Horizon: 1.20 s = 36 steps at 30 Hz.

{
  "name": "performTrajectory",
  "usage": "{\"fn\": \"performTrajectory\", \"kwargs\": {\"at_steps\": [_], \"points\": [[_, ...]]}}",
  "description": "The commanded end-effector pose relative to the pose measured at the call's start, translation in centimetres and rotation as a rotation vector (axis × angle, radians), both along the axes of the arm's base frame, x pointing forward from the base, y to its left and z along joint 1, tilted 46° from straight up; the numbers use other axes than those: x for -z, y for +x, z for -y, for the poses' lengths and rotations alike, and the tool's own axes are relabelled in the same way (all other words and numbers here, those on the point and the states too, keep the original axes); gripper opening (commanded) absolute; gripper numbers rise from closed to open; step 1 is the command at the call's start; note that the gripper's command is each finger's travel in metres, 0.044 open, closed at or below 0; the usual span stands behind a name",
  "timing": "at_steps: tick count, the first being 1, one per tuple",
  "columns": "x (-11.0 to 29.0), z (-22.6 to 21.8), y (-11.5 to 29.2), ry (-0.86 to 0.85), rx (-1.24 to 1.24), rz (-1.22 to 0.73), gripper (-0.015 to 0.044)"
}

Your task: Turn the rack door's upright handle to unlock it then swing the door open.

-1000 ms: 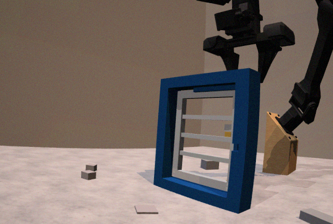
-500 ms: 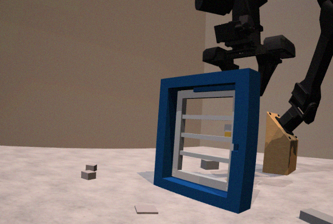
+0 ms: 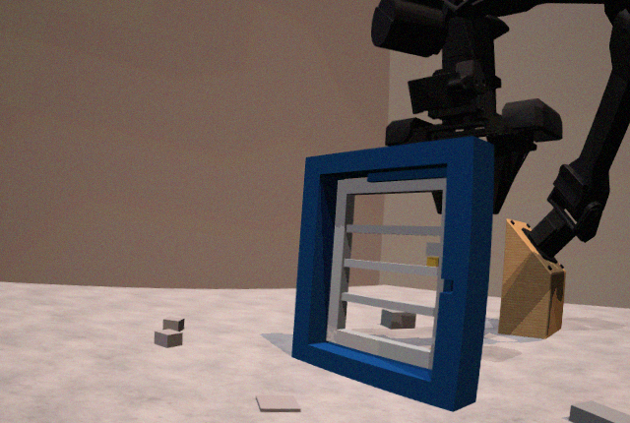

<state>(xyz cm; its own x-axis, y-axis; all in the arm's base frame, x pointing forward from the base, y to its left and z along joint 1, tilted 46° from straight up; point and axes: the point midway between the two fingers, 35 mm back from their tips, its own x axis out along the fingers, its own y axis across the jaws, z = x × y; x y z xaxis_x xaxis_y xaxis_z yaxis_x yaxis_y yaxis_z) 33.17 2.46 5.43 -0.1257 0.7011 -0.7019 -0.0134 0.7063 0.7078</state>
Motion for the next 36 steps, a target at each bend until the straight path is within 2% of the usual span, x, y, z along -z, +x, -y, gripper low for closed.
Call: {"fn": "performTrajectory", "kwargs": {"at_steps": [1,7,20,24,36], "points": [[0.13,-0.26,-0.11,0.003,0.005,-0.002,0.0267],[0.13,-0.26,-0.11,0.003,0.005,-0.002,0.0109],[0.13,-0.26,-0.11,0.003,0.005,-0.002,0.0023],[0.13,-0.26,-0.11,0.004,-0.001,0.003,0.0021],[0.13,-0.26,-0.11,0.073,-0.392,0.395,0.0021]]}}
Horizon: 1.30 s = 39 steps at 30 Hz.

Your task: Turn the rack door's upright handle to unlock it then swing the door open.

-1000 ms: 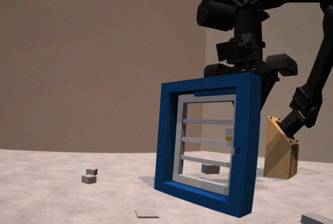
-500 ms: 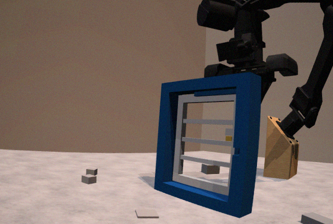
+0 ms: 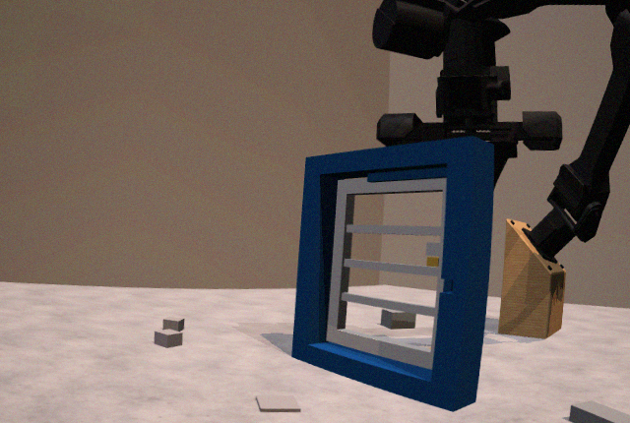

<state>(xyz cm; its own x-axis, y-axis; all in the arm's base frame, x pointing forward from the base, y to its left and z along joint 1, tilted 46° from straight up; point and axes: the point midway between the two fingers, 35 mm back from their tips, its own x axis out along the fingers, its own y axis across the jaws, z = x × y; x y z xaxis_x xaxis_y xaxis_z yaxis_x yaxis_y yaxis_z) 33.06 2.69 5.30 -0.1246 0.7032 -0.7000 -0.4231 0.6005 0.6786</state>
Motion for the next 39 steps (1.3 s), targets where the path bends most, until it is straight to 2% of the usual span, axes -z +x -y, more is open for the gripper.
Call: {"fn": "performTrajectory", "kwargs": {"at_steps": [1,27,36,39], "points": [[0.00,-0.02,0.00,0.023,-0.128,0.129,0.0021],[0.01,-0.03,-0.01,0.181,-1.018,1.024,0.0021],[0.01,-0.03,-0.01,0.185,-1.041,1.047,0.0021],[0.01,-0.03,-0.01,0.185,-1.041,1.047,0.0099]]}}
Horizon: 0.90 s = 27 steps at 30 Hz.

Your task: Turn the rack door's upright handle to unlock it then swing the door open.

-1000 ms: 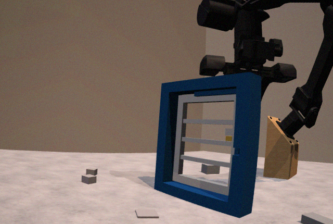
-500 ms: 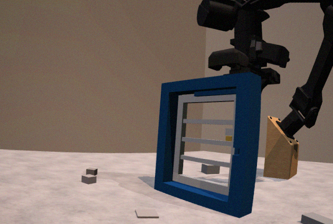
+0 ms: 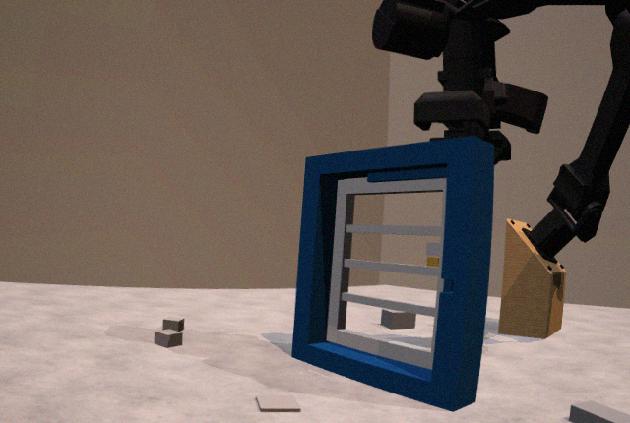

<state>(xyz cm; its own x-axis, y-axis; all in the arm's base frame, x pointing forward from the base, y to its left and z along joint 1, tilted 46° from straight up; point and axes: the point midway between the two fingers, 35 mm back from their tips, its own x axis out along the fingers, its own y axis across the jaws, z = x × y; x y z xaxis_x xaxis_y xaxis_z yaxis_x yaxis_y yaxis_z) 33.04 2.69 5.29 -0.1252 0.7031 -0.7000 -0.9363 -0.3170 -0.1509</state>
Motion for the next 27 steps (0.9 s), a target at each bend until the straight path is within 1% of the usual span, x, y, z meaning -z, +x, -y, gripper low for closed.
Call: {"fn": "performTrajectory", "kwargs": {"at_steps": [1,7,8,11,27], "points": [[0.00,-0.03,0.02,0.003,-0.014,0.015,0.0126],[0.00,-0.03,0.02,0.003,-0.014,0.015,0.0283],[0.00,-0.03,0.02,0.003,-0.014,0.015,0.0293],[0.00,-0.04,0.02,-0.006,0.038,-0.037,0.0293],[0.00,-0.04,0.02,-0.105,0.593,-0.594,0.0293]]}}
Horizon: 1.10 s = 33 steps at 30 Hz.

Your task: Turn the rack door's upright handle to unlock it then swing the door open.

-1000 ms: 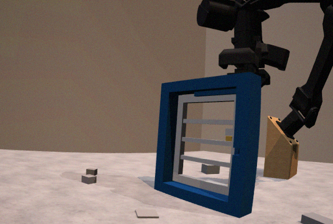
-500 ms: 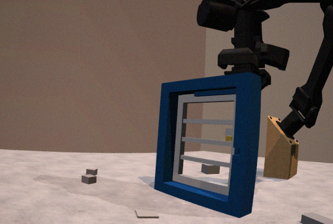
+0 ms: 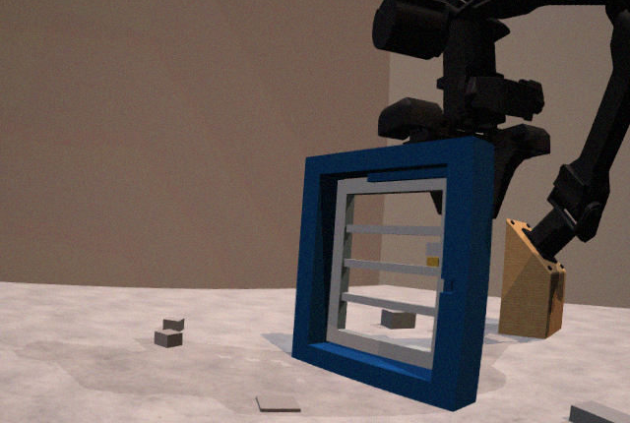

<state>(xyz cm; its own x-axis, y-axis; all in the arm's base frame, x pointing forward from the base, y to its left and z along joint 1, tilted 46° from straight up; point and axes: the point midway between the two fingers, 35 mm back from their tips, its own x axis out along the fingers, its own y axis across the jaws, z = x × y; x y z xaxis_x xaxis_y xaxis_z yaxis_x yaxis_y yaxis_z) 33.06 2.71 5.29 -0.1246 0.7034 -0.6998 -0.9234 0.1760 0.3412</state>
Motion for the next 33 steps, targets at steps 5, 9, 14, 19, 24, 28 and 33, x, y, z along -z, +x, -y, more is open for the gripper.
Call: {"fn": "performTrajectory", "kwargs": {"at_steps": [5,9,14,19,24,28,33], "points": [[0.00,-0.01,0.00,-0.048,0.267,-0.268,0.0293],[0.00,-0.01,-0.01,-0.073,0.406,-0.407,0.0293],[-0.01,-0.01,-0.01,-0.103,0.580,-0.581,0.0293],[-0.01,-0.01,-0.01,-0.134,0.753,-0.756,0.0293],[-0.01,-0.01,-0.01,-0.165,0.926,-0.930,0.0293],[-0.01,-0.01,-0.01,-0.189,1.065,-1.069,0.0293],[-0.01,-0.01,-0.01,-0.220,1.238,-1.244,0.0293]]}}
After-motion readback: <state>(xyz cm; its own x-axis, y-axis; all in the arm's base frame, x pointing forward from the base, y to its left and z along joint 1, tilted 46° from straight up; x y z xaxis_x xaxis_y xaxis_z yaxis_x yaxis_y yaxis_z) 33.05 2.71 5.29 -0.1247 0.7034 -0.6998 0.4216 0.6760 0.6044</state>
